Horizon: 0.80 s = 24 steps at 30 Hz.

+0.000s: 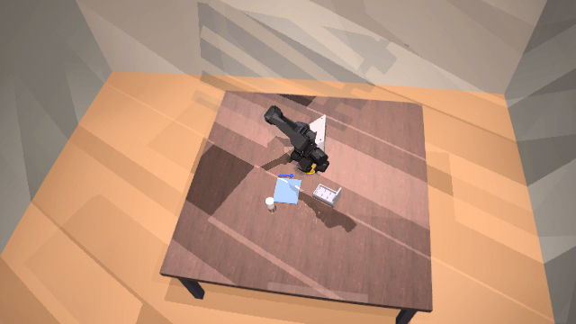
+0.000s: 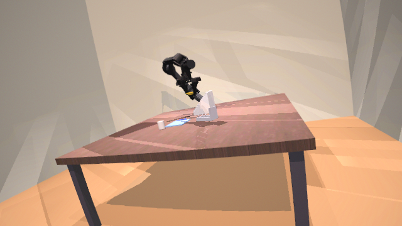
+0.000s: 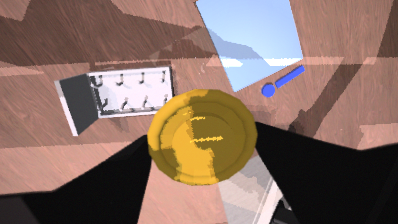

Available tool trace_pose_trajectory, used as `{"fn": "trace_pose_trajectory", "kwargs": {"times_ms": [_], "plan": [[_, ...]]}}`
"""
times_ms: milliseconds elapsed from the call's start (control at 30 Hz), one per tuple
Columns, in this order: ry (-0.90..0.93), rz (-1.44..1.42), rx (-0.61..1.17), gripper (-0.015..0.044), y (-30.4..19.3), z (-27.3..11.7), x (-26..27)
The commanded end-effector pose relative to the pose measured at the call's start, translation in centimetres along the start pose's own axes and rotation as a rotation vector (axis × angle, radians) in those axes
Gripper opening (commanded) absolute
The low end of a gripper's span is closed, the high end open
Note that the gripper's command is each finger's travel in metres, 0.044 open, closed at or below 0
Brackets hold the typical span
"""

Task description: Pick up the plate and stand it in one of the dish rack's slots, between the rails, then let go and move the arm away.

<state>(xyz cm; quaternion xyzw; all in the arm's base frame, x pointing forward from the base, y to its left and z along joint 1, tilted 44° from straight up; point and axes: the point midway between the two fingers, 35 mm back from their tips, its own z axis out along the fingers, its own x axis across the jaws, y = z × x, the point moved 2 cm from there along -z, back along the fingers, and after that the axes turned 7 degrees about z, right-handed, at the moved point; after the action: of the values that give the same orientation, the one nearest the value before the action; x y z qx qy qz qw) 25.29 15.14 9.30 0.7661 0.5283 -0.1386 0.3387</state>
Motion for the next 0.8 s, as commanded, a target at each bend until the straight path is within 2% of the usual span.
{"fn": "trace_pose_trajectory", "kwargs": {"times_ms": [0, 367, 767], "plan": [[0.002, 0.037, 0.001, 0.0000, -0.6, 0.0, 0.3], [0.057, -0.118, 0.151, 0.0000, -0.9, 2.7, 0.3], [0.209, -0.326, 0.318, 0.0000, -1.3, 6.0, 0.3]]}}
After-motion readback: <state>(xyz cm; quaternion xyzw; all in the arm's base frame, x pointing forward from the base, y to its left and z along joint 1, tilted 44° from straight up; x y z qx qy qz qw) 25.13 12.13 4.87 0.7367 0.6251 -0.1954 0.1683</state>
